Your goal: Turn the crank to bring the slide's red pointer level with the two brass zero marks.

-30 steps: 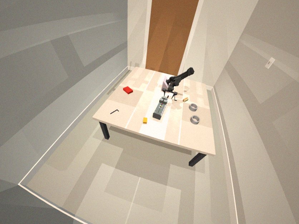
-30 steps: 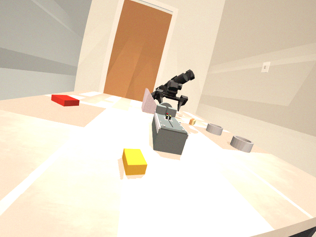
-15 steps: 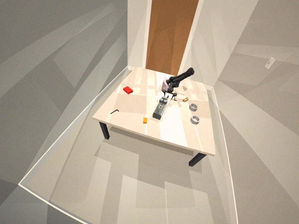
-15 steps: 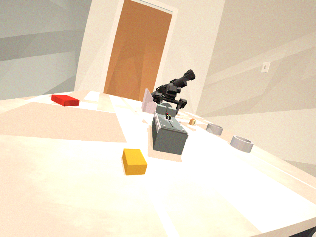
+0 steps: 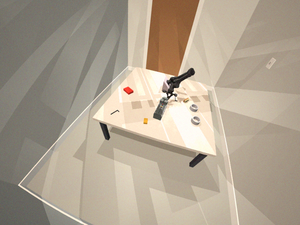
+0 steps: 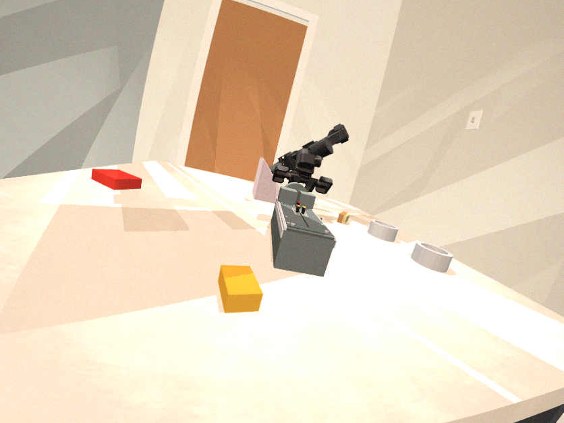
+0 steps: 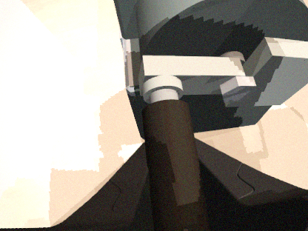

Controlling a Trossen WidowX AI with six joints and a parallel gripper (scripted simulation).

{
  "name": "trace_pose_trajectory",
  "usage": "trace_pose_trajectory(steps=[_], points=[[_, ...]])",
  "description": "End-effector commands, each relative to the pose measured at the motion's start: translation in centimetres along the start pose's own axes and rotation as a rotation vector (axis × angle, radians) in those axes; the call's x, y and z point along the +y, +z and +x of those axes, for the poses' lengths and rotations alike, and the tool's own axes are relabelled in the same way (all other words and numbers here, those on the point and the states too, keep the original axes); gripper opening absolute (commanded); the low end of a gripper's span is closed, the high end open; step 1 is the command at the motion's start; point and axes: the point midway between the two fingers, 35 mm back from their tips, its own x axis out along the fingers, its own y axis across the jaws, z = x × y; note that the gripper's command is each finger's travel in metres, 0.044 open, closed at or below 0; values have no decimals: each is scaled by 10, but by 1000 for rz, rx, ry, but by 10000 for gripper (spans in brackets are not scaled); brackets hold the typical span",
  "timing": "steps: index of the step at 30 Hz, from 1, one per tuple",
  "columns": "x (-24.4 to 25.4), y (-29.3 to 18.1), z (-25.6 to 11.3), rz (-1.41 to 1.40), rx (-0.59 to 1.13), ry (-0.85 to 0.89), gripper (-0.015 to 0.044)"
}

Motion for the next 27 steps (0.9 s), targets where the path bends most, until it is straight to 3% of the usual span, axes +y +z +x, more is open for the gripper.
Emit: trace_pose_trajectory(steps=[1,27], points=[[0,0,0,4,2,2,0],[-12,13,-13,3,2,1,0]])
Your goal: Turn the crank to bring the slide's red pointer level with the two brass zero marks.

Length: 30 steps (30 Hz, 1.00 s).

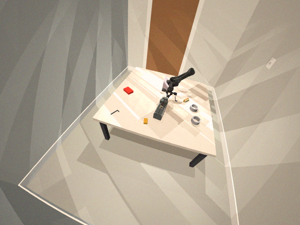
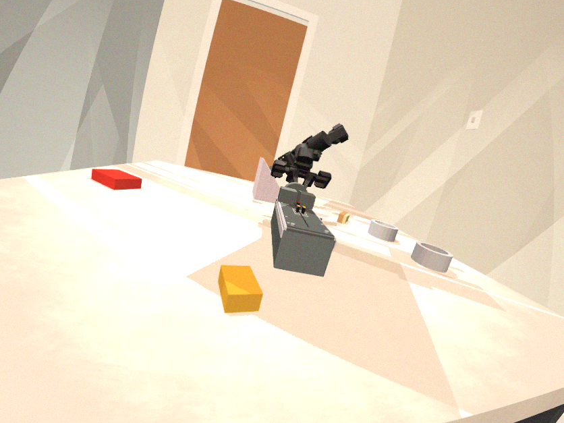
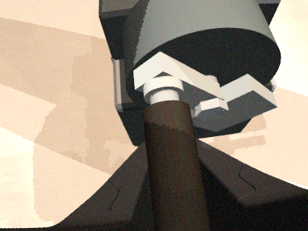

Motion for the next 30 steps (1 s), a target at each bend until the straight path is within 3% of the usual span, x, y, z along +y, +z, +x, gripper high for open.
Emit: trace_pose_trajectory(steps=[1,30], points=[[-4,3,-3,-1,-1,-1,0],[-48,-3,4,-2,-1,-2,0]])
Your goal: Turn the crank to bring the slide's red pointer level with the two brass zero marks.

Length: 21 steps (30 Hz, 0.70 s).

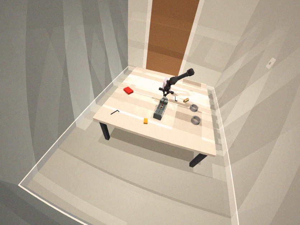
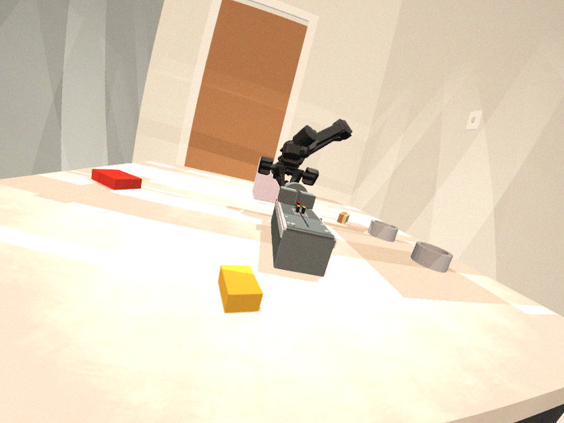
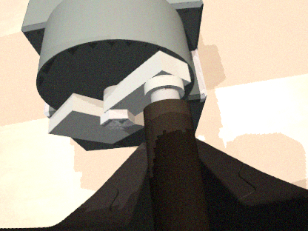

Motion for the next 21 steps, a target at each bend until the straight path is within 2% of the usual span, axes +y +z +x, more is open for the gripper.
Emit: trace_pose_trajectory(steps=[1,21], points=[[-7,-4,4,5,5,-12,0],[-8,-25,25,6,5,-11,0]])
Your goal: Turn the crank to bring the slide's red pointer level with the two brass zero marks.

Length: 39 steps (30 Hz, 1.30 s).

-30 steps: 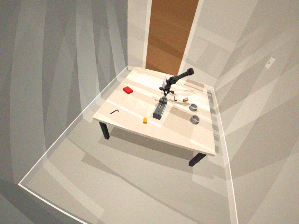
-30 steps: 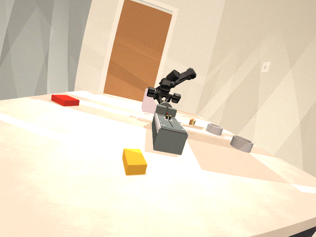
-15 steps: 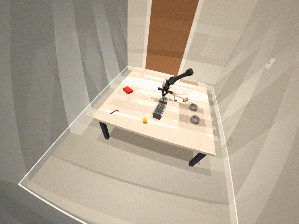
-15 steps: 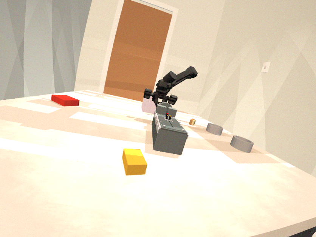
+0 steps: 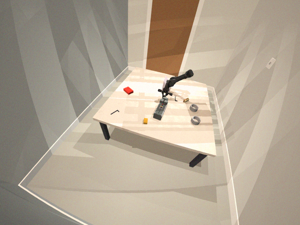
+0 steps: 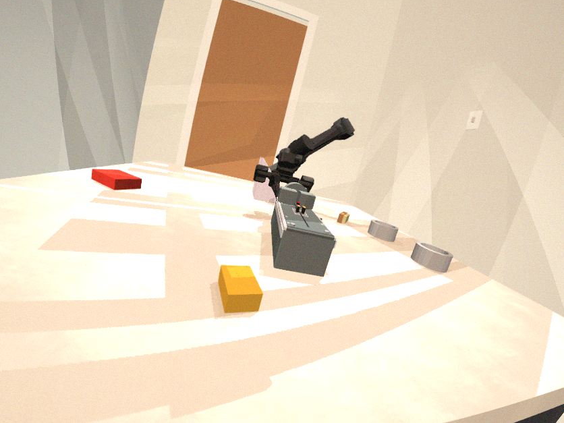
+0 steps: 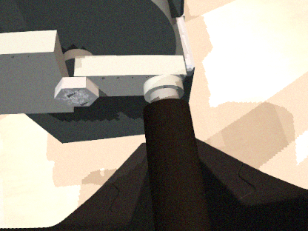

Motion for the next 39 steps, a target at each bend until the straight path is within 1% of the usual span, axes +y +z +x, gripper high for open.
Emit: trace_pose_trajectory(steps=[1,17,39], points=[[2,-6,6,4,10,-3,0],[21,-18,18,5,10,-2,0],[36,-18,18,5,10,-2,0]])
